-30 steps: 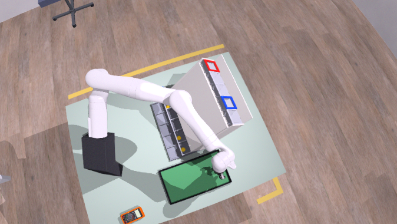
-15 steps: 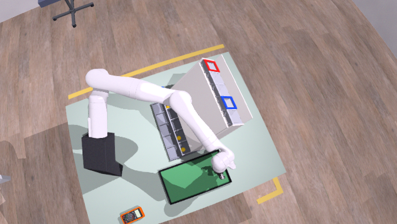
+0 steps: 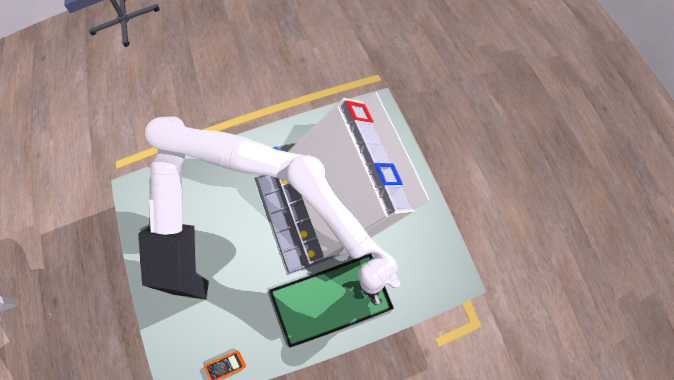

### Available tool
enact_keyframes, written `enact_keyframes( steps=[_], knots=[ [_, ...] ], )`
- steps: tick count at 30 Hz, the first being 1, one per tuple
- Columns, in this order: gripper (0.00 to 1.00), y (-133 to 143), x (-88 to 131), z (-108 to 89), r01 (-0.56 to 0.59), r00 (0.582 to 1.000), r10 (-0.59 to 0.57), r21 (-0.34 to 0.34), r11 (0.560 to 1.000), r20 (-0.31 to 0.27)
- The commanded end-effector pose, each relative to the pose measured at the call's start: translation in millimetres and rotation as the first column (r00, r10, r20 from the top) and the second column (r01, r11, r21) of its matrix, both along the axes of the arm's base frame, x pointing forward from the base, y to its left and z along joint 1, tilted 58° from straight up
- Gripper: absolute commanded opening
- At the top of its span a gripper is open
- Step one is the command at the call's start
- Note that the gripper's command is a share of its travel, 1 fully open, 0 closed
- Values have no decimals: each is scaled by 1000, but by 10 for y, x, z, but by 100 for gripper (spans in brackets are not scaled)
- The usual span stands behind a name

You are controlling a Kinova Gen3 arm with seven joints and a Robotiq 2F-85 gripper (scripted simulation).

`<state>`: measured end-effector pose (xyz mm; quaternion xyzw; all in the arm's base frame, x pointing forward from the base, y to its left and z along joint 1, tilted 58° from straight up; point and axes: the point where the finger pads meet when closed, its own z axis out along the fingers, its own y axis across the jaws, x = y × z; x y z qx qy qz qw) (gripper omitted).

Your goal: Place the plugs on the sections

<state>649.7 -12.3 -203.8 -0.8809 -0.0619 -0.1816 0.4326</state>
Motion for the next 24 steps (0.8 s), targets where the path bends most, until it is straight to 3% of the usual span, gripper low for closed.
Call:
enact_keyframes(
  steps=[1, 23, 24],
  knots=[
    [50, -14, 5, 4, 2, 1000, -2, -1, 1000, 1],
    [50, 52, 22, -35, 2, 1000, -2, -1, 1000, 1],
    [0, 45, 22, -32, 2, 1000, -2, -1, 1000, 1]
  ],
)
